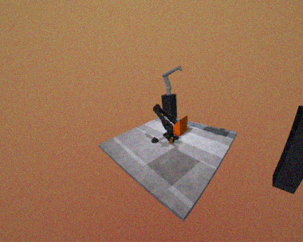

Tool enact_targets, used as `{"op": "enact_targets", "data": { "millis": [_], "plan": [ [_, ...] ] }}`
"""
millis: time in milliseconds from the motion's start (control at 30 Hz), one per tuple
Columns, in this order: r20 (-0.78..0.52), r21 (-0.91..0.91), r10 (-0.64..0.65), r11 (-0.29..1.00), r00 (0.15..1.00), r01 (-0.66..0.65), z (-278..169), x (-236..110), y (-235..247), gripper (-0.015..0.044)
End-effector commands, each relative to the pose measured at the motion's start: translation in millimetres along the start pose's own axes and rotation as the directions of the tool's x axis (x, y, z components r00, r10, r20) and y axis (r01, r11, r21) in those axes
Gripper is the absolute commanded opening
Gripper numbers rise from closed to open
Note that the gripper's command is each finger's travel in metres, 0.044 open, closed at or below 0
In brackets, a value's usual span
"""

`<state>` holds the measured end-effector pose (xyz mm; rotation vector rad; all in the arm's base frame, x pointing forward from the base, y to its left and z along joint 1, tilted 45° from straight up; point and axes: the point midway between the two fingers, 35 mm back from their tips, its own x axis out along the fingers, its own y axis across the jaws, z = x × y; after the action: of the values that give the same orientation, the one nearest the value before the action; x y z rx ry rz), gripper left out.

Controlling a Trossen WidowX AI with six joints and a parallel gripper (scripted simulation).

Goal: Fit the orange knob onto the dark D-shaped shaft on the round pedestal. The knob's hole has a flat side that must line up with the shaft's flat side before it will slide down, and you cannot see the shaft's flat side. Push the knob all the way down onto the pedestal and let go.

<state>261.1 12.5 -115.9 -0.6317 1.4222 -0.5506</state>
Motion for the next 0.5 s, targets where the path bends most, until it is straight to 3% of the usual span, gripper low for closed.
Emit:
{"op": "enact_targets", "data": {
  "millis": [0, 167, 333, 467],
  "plan": [
    [0.000, -0.006, -0.006, 1.000, 1.000, 0.006, -0.6, 1.1, -1.3, 0.0171],
    [0.000, -0.006, -0.006, 1.000, 1.000, 0.006, -0.6, 1.1, -1.3, 0.0138],
    [0.039, 0.008, -0.012, 1.000, 0.999, 0.012, 2.0, -11.6, 0.4, 0.0006],
    [0.037, 0.006, -0.006, 1.000, 0.999, 0.006, 5.0, -27.0, 2.9, 0.0000]
  ]
}}
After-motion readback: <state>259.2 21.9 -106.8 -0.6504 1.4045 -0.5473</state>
